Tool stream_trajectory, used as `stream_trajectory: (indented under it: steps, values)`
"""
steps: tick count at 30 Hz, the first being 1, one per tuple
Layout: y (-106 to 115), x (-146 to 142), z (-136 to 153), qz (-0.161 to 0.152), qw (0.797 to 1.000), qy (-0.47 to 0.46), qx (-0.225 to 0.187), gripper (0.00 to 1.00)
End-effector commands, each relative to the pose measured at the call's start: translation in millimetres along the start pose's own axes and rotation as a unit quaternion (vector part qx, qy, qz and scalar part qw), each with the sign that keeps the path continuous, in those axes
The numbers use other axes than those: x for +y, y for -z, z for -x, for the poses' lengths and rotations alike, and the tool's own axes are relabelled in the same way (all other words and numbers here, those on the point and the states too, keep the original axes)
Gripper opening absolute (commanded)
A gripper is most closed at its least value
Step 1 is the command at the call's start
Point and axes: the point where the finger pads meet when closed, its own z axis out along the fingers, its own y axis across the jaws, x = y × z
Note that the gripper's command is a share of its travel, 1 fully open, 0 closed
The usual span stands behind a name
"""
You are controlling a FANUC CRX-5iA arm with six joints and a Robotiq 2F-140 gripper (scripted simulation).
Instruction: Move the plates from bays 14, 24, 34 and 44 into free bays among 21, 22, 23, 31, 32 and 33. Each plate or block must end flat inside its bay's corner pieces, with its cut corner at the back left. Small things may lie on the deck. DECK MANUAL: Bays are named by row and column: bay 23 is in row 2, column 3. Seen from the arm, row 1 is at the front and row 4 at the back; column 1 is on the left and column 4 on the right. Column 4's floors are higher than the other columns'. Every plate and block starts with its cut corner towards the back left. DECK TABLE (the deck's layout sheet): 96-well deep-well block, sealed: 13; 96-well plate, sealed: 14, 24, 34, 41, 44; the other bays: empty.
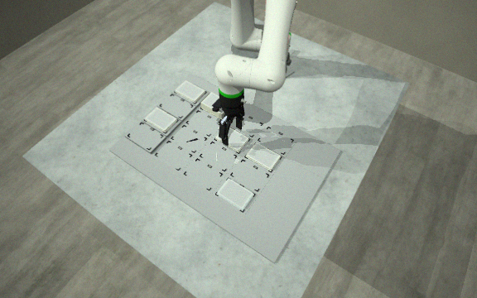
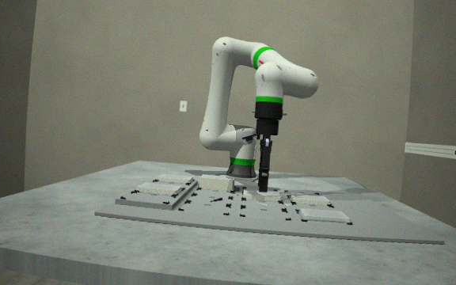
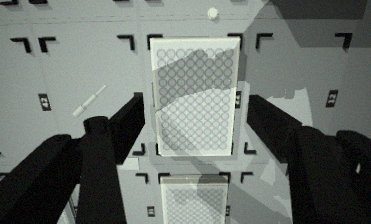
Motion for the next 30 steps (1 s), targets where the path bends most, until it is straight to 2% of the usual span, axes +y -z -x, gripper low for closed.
stream_trajectory:
  steps: [1,30]
  values:
    - [2,-1,0,-0.001,1.0,0.0,0.0,0.7]
    - [38,-1,0,-0.001,1.0,0.0,0.0,0.7]
